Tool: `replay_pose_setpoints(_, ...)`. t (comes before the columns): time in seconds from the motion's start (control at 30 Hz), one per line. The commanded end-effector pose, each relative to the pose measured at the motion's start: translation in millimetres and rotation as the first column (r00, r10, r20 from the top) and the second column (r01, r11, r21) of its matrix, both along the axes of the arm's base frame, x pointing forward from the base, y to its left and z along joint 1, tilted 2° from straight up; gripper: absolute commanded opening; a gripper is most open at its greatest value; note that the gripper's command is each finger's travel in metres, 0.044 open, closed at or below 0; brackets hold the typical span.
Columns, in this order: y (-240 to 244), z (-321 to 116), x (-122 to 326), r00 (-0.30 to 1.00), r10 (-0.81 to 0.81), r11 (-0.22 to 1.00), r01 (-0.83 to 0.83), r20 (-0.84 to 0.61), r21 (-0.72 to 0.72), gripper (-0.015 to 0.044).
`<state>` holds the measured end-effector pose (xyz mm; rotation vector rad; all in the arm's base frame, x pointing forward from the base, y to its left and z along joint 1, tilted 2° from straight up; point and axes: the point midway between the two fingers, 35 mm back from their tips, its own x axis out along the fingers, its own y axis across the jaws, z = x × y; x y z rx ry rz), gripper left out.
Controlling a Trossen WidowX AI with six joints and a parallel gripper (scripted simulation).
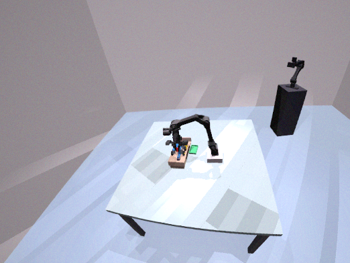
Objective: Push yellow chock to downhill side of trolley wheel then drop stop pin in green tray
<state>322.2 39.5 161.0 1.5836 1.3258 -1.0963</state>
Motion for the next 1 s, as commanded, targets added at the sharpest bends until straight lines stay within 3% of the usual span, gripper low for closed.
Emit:
replay_pose_setpoints(0.0, 4, 3, 2, 1.000, 0.001, 1.000, -0.001, 0.008, 0.006, 0.0000)
replay_pose_setpoints(0.63, 30, 9, 6, 1.000, 0.001, 1.000, -0.001, 0.008, 0.008, 0.0000)
replay_pose_setpoints(0.97, 35, 5, -25, 1.000, 0.001, 1.000, -0.001, 0.006, 0.009, 0.0000)
